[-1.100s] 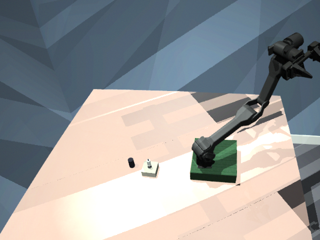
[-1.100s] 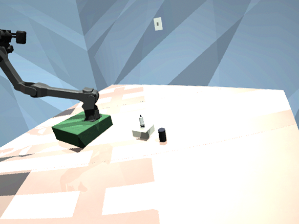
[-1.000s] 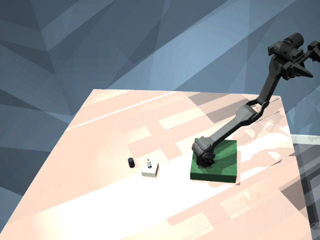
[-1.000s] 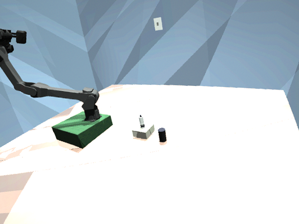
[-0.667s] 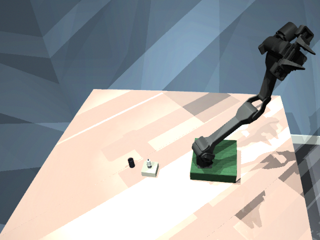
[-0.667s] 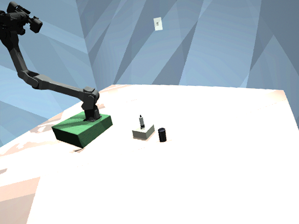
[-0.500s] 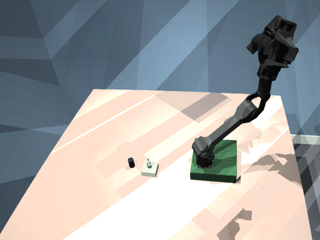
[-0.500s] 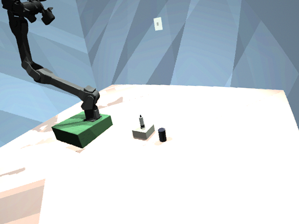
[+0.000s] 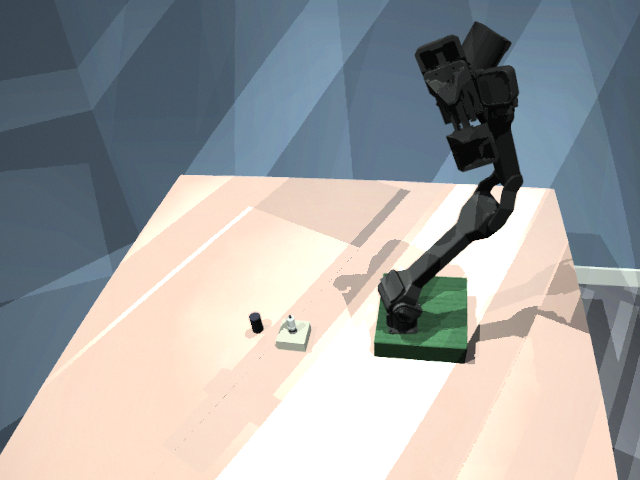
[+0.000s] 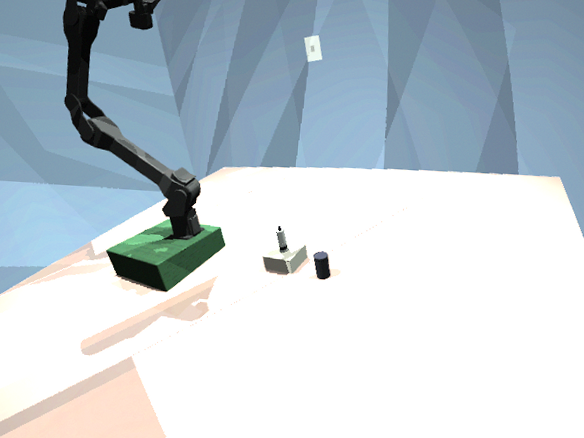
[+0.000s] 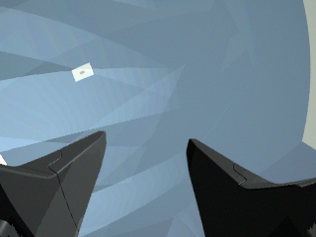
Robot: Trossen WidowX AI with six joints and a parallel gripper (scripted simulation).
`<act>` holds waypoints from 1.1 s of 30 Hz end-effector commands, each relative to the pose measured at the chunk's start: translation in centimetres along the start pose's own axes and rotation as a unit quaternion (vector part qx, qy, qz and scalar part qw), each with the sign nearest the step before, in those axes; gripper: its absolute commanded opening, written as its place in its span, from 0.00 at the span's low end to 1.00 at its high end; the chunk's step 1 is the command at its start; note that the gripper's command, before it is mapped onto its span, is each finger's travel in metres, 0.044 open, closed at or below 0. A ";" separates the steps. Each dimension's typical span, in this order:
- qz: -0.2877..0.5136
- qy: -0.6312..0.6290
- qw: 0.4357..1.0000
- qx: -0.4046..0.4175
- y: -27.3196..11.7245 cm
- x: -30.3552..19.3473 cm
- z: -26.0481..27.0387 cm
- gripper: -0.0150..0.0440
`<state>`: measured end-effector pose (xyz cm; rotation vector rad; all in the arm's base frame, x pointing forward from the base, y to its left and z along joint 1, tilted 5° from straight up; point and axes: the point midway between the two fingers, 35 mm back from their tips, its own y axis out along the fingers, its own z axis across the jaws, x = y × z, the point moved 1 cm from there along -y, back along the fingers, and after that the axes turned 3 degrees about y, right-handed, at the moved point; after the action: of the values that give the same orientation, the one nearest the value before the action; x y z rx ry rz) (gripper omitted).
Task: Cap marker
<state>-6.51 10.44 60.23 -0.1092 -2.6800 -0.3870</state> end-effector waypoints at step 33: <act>0.459 0.735 0.330 -0.374 -5.1 -50.6 5.9 0.67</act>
<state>34.29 8.16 37.03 -0.8622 -0.4680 -0.6639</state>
